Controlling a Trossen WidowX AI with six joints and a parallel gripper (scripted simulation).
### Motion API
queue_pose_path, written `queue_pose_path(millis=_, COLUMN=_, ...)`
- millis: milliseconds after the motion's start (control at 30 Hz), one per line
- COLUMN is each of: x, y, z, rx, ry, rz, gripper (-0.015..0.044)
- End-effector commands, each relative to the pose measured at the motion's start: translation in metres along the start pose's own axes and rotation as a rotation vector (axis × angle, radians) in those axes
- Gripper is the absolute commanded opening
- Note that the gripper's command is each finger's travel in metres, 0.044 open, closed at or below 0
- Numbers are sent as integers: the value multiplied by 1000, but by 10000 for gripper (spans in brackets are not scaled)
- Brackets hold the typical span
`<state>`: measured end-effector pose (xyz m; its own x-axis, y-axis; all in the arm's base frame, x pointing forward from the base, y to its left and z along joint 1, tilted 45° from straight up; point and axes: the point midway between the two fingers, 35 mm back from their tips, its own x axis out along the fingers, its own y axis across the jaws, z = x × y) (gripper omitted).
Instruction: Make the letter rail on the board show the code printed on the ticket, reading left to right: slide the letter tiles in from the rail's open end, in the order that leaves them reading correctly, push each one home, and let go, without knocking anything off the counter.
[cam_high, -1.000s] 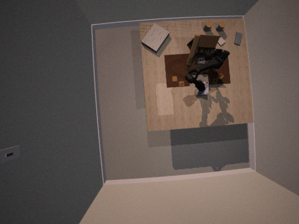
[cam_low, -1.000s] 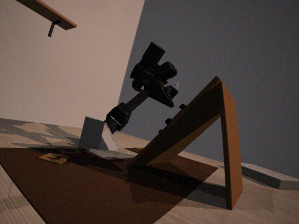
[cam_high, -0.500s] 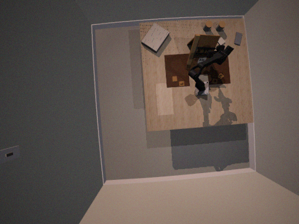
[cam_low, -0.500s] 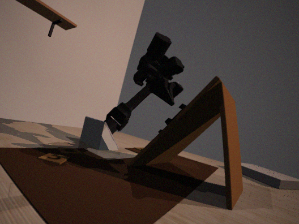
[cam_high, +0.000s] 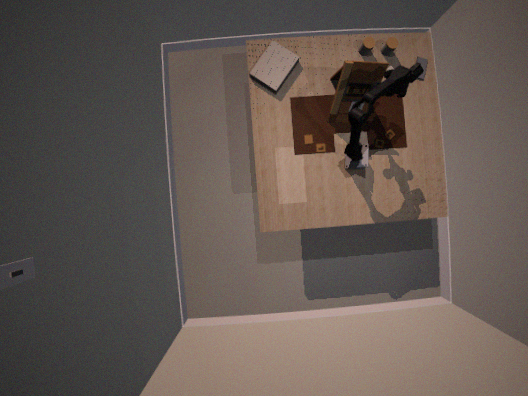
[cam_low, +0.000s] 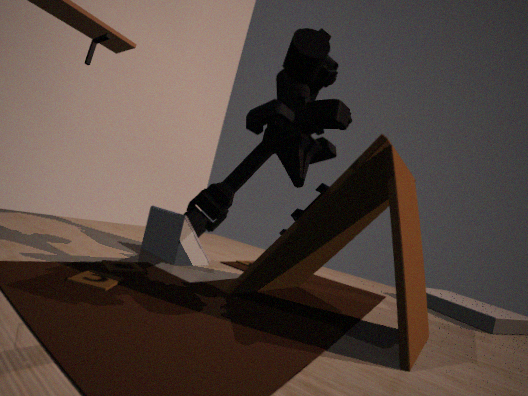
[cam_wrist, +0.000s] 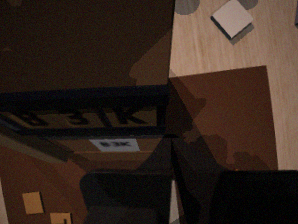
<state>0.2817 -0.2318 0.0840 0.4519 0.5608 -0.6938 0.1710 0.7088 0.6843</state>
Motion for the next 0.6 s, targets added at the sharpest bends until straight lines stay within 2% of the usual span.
queue_pose_path(millis=0, x=1, y=2, z=-1, rx=-24, ry=84, rz=19, gripper=0)
queue_pose_path(millis=567, x=6, y=1, z=3, rx=-24, ry=84, rz=19, gripper=0)
